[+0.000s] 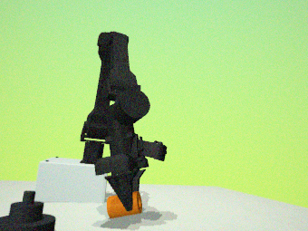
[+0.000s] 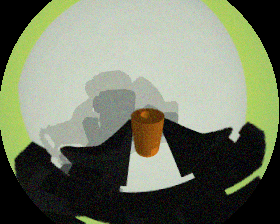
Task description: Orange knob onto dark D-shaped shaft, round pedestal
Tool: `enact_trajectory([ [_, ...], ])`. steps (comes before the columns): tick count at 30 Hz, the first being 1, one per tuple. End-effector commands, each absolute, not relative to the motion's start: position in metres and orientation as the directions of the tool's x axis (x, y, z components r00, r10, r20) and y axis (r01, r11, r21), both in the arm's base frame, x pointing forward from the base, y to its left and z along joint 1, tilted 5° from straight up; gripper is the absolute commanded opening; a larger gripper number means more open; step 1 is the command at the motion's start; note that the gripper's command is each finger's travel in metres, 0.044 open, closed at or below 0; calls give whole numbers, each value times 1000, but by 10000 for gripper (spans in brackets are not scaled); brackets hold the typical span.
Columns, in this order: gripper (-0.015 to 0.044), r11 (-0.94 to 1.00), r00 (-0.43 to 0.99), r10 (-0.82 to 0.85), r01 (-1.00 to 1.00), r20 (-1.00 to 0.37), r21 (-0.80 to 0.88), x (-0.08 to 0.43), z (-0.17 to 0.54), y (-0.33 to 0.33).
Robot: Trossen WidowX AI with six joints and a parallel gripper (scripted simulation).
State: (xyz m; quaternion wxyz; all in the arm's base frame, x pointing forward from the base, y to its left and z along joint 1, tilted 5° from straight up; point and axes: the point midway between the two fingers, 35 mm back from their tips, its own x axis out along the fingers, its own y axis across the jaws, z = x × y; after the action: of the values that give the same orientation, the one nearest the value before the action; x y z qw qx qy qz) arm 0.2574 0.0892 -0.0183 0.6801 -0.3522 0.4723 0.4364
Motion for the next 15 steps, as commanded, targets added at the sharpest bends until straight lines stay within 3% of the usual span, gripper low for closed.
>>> enact_trajectory([
  [1, 181, 369, 197, 321, -927, -926, -69, 256, -17, 85],
  [15, 181, 369, 263, 505, -927, -822, -70, 250, -13, 72],
])
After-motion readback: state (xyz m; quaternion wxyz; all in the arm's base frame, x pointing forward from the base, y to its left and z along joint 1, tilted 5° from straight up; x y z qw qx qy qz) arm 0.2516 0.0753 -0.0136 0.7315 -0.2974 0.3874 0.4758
